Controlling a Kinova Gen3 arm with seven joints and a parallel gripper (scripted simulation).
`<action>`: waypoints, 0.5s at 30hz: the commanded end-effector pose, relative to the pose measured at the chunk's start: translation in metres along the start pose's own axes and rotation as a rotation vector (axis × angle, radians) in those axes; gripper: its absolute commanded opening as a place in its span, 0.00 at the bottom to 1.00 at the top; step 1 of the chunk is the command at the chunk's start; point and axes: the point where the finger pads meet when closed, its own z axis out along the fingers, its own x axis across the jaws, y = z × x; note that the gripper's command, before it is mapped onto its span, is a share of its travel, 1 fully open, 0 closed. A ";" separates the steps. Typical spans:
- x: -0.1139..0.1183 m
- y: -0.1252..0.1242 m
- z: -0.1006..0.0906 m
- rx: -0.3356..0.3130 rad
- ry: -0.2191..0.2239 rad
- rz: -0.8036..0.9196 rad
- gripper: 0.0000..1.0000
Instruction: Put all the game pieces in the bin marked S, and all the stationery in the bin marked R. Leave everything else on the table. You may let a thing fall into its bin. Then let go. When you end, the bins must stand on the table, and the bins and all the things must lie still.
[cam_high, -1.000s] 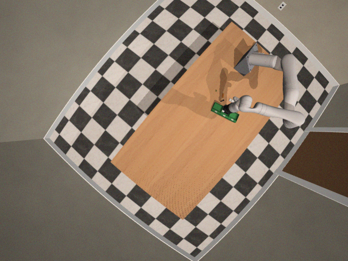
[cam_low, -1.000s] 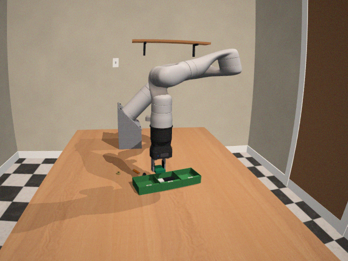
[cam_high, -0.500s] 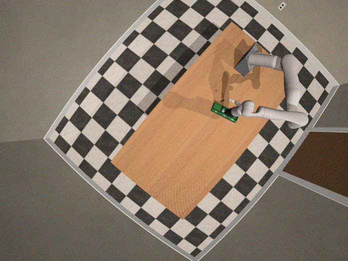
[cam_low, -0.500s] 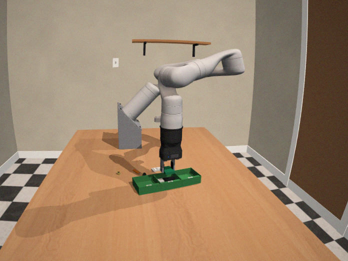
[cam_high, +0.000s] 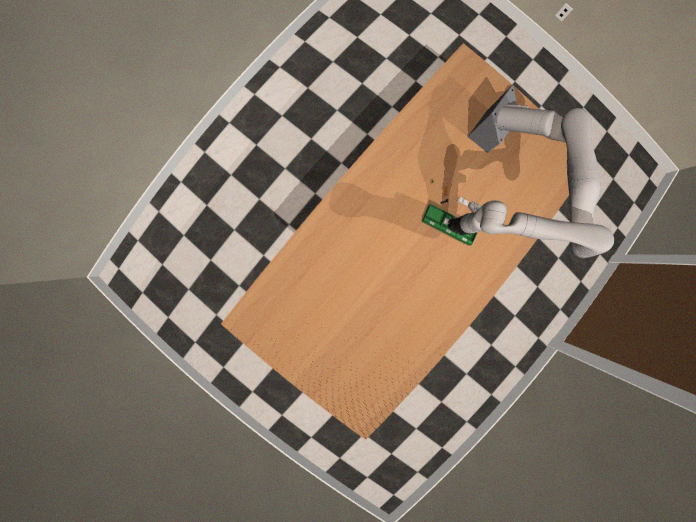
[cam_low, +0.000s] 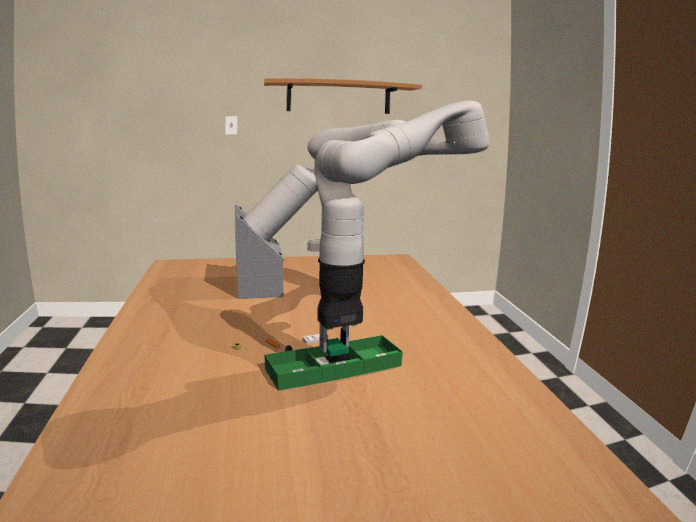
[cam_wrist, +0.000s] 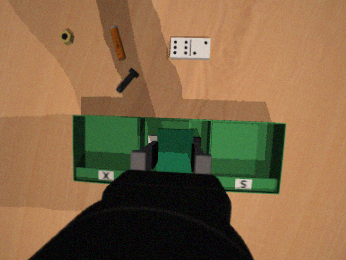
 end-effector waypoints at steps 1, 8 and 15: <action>-0.001 -0.001 0.002 0.004 -0.001 0.001 0.70; -0.001 -0.002 0.011 0.004 0.000 0.001 0.70; -0.002 -0.003 0.011 0.004 0.000 0.001 0.70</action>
